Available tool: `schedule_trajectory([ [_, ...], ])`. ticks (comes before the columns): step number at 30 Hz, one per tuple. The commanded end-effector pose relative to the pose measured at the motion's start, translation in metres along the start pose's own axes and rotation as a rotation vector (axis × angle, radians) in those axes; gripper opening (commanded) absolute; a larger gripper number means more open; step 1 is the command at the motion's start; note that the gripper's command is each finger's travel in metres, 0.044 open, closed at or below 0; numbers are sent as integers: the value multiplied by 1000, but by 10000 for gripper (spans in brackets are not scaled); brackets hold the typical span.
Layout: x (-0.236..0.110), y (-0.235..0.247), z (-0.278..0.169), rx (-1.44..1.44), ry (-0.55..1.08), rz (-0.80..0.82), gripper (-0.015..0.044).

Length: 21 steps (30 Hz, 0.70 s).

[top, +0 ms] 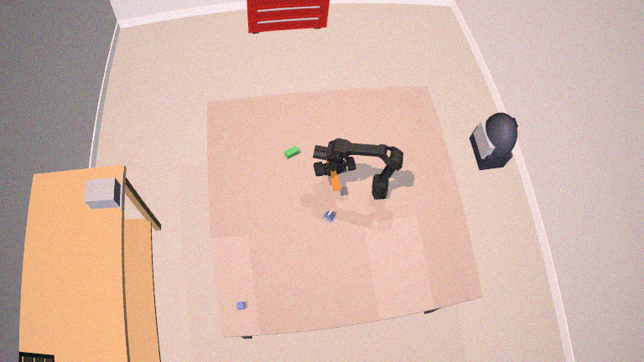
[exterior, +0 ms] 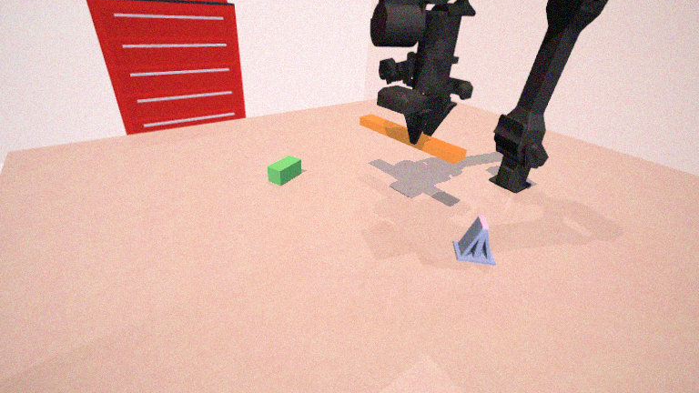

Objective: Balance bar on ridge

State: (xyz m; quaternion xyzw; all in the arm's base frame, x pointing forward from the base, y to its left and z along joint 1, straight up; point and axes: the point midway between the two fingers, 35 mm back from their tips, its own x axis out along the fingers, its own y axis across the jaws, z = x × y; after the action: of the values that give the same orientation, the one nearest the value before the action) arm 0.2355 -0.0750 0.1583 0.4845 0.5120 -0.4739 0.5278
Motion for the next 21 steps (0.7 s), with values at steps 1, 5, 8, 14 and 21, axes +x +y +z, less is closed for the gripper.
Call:
schedule_trajectory([
  [1, -1, 9, -12, -54, -2, -1, 0],
  [5, -2, 16, -24, -108, -1, 0, 0],
  [8, -2, 21, -33, -148, 0, 0, 0],
  [14, -2, 30, -53, -229, 2, 1, 0],
  [21, -3, 37, -77, -323, 4, 2, 0],
])
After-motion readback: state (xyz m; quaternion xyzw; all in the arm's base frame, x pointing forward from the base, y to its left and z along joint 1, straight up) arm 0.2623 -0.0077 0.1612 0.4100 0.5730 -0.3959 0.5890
